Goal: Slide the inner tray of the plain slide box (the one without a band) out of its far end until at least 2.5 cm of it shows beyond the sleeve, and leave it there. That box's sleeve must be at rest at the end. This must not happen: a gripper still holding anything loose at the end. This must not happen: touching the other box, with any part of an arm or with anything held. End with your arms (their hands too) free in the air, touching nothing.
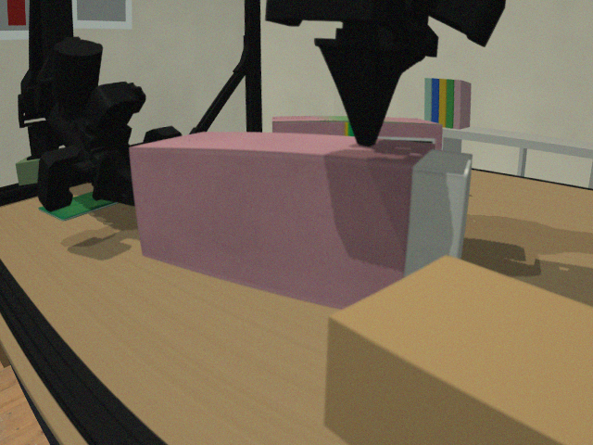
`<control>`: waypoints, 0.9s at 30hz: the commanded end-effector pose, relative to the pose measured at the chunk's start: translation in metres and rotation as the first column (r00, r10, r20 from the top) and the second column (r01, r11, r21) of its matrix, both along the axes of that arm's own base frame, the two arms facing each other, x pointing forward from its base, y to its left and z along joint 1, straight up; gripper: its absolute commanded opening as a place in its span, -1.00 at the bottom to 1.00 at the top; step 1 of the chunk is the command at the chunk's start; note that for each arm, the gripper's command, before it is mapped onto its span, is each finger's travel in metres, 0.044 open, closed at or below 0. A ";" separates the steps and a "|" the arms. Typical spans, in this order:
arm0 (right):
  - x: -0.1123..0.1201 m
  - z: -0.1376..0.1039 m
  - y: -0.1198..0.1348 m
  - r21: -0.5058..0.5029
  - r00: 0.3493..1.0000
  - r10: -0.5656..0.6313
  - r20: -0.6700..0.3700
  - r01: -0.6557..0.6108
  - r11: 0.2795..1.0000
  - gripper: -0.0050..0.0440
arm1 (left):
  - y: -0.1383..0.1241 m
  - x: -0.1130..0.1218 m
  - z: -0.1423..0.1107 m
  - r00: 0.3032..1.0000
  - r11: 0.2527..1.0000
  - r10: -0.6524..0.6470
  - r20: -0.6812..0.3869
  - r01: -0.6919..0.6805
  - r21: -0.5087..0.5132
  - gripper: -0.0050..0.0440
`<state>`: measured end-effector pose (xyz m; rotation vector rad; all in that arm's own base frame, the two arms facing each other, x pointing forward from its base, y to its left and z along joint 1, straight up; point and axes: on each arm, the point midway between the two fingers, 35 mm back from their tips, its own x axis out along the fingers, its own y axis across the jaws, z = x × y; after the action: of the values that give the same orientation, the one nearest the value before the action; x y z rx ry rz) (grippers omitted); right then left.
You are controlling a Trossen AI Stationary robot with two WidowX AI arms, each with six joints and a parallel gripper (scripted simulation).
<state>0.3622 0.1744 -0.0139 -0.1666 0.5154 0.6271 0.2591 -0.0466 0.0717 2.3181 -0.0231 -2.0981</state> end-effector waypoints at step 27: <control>-0.004 0.055 -0.003 0.005 1.000 -0.001 0.011 0.001 1.000 -0.50 | 0.000 -0.003 0.029 1.000 1.000 0.000 -0.016 0.000 0.003 -0.80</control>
<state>0.3586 0.1715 0.0427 -0.1654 0.4996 0.6263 0.2567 -0.0462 0.1005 2.3030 -0.0200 -2.1175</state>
